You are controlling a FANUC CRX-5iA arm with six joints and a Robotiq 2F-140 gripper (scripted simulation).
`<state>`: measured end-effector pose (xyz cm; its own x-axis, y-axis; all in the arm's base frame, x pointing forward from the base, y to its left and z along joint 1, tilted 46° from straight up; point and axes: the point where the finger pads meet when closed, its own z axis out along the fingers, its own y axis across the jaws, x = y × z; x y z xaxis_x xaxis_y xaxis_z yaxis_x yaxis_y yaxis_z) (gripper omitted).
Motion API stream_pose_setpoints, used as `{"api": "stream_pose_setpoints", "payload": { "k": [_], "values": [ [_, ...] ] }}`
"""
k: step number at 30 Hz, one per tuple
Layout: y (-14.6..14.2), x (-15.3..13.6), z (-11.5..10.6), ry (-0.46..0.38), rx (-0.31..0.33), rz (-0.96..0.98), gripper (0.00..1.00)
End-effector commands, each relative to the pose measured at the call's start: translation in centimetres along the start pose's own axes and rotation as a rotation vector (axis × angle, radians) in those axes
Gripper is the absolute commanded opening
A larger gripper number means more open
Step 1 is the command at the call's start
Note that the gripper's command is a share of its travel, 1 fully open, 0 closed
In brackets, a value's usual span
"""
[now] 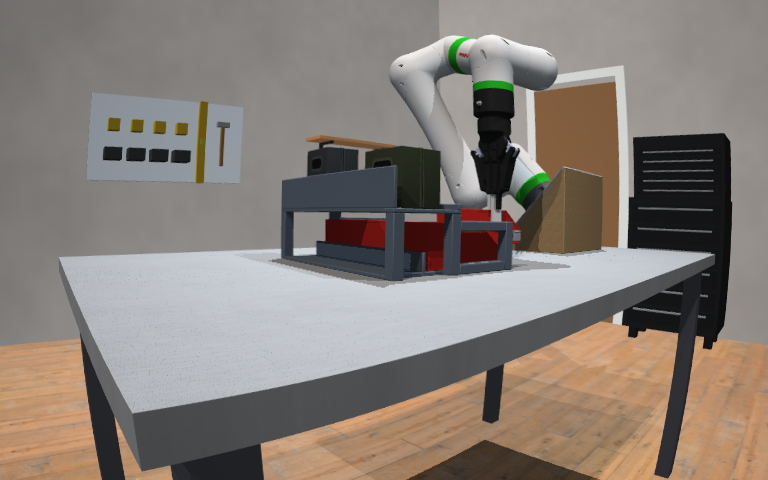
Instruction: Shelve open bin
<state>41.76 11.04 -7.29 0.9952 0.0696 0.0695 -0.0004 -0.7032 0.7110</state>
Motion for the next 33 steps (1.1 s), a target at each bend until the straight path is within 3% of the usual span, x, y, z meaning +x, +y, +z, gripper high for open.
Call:
{"api": "stream_pose_setpoints", "payload": {
  "k": [1,13,33],
  "values": [
    [0.0,1.1,0.0,0.0,0.0,0.0,0.0],
    [0.0,2.7,0.0,0.0,0.0,0.0,0.0],
    [0.0,2.8,0.0,0.0,0.0,0.0,0.0]
  ]
}}
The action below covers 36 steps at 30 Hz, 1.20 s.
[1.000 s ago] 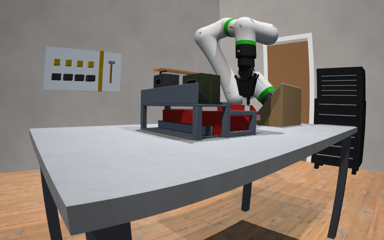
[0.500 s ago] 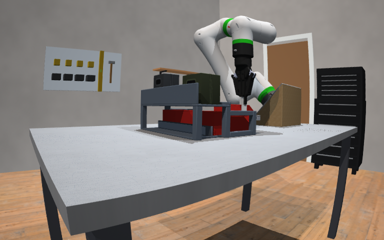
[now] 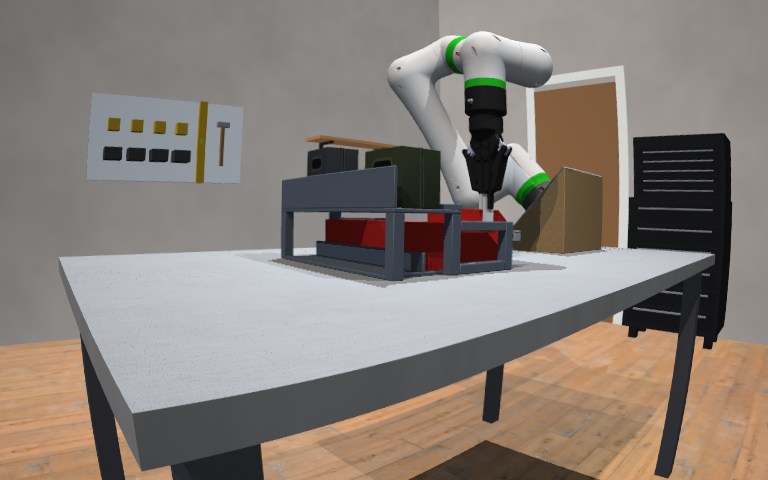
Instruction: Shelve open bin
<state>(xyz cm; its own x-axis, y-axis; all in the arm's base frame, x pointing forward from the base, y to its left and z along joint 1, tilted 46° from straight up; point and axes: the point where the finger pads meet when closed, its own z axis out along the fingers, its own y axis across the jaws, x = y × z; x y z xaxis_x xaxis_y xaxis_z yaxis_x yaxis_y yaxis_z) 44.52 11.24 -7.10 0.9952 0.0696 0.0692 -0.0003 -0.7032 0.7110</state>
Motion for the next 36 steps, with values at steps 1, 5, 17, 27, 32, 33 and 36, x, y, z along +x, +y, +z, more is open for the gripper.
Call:
{"api": "stream_pose_setpoints", "payload": {
  "k": [1,5,17,27,32,33,36],
  "values": [
    [-0.02,0.01,-0.02,0.0,0.0,0.0,0.0],
    [-0.02,0.01,-0.02,0.0,0.0,0.0,0.0],
    [-0.02,0.01,-0.02,0.0,0.0,0.0,0.0],
    [-0.01,0.03,-0.04,-0.004,0.0,0.0,0.0],
    [-0.01,0.11,-0.11,-0.018,0.0,0.0,0.0],
    [-0.01,0.13,-0.13,-0.023,0.0,0.0,0.0],
    [-0.01,0.2,-0.2,-0.039,0.0,0.0,0.0]
  ]
}}
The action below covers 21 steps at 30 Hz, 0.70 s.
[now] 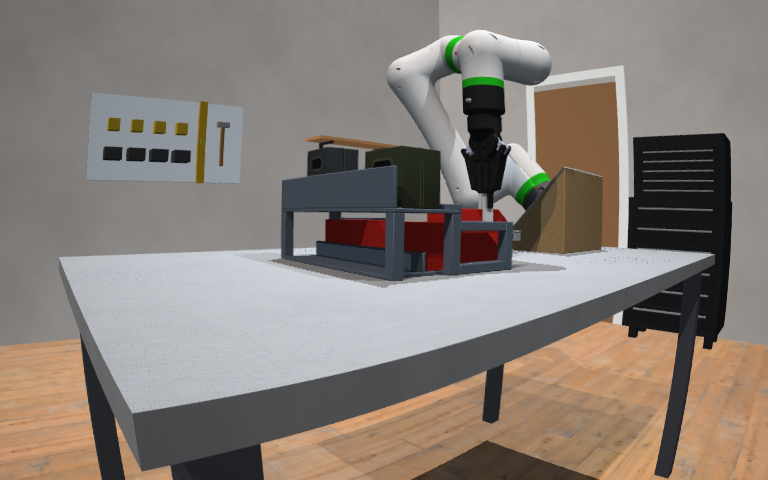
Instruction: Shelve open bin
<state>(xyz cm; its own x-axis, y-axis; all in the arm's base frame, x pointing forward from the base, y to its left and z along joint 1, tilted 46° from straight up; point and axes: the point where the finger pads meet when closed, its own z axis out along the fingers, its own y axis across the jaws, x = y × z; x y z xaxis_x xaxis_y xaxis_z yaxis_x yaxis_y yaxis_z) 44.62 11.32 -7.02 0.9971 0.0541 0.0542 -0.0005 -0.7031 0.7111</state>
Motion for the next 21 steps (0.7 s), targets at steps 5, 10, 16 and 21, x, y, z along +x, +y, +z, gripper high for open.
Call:
{"api": "stream_pose_setpoints", "payload": {
  "k": [5,10,16,21],
  "values": [
    [-0.02,0.19,-0.2,-0.037,0.0,0.0,0.0],
    [-0.02,0.37,-0.39,-0.076,0.0,0.0,0.0],
    [-0.02,0.62,-0.63,-0.128,0.0,0.0,0.0],
    [-0.02,0.73,-0.74,-0.153,-0.001,0.0,0.0]
  ]
}}
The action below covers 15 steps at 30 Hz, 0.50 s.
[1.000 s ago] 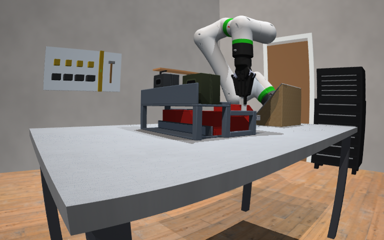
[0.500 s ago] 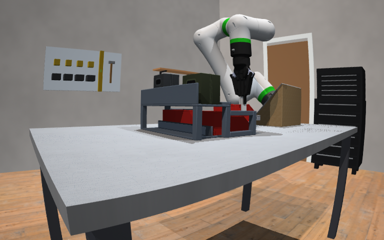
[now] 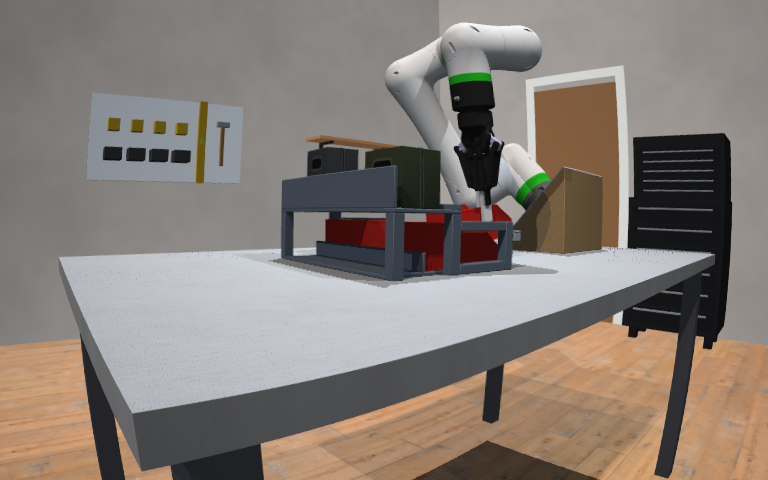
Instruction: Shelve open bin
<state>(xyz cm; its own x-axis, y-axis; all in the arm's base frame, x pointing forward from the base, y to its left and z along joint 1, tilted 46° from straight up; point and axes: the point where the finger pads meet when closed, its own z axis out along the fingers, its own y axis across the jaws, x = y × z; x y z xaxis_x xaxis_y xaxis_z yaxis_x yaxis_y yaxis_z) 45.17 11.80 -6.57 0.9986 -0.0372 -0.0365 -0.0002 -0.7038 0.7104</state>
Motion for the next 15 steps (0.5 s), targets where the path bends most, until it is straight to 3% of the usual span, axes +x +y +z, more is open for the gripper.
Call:
{"api": "stream_pose_setpoints", "payload": {
  "k": [1,15],
  "values": [
    [0.0,0.15,-0.18,-0.032,-0.002,0.0,0.0],
    [0.0,0.41,-0.51,-0.096,-0.002,0.0,0.0]
  ]
}}
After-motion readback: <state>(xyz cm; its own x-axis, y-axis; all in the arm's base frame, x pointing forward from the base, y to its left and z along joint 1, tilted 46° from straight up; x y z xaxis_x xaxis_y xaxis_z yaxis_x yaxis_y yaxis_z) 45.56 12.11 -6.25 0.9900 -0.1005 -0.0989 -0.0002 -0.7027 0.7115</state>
